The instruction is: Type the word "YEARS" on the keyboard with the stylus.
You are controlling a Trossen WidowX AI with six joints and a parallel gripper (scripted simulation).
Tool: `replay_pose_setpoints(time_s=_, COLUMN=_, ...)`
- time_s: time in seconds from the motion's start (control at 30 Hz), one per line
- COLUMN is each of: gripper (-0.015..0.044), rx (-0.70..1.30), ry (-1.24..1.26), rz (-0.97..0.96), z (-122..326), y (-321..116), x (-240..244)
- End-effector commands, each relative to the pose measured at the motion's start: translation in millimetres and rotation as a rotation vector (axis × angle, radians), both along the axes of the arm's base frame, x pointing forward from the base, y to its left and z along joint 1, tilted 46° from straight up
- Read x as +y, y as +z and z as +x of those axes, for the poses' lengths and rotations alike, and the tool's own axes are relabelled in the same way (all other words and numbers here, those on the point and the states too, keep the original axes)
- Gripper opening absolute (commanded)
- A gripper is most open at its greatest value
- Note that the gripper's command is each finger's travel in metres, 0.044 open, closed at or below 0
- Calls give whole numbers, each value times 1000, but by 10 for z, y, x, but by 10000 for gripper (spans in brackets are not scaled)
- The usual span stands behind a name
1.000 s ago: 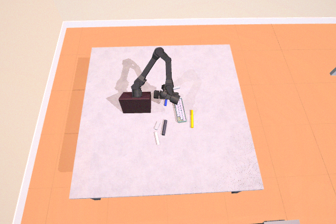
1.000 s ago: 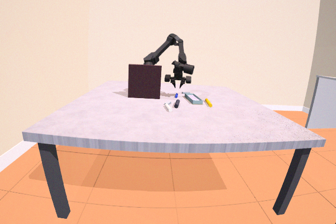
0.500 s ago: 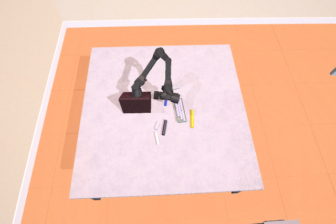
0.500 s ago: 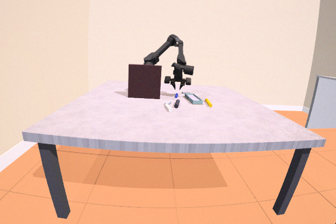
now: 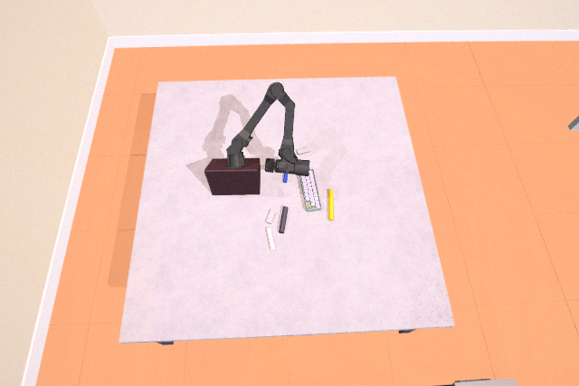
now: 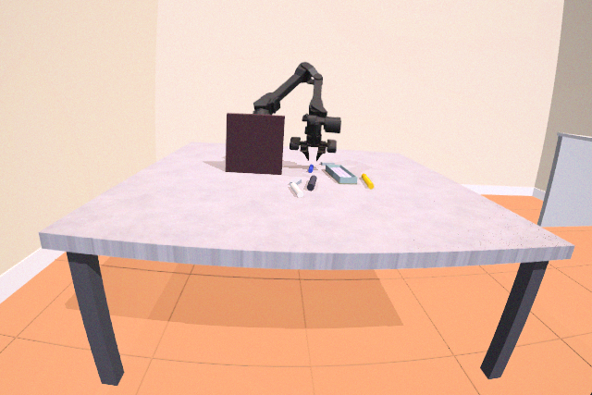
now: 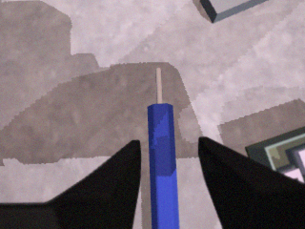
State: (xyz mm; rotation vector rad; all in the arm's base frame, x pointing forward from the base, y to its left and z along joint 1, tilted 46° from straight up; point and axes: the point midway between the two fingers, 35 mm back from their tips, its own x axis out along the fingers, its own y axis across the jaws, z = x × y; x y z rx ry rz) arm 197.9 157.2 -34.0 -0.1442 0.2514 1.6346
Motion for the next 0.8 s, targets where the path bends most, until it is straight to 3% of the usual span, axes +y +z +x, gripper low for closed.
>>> replay_pose_setpoints(time_s=0.0, gripper=150, rx=11, ry=2, rz=4, z=-30, y=-21, x=33)
replay_pose_setpoints(time_s=0.77, gripper=150, rx=12, ry=2, rz=4, z=-56, y=-137, x=157)
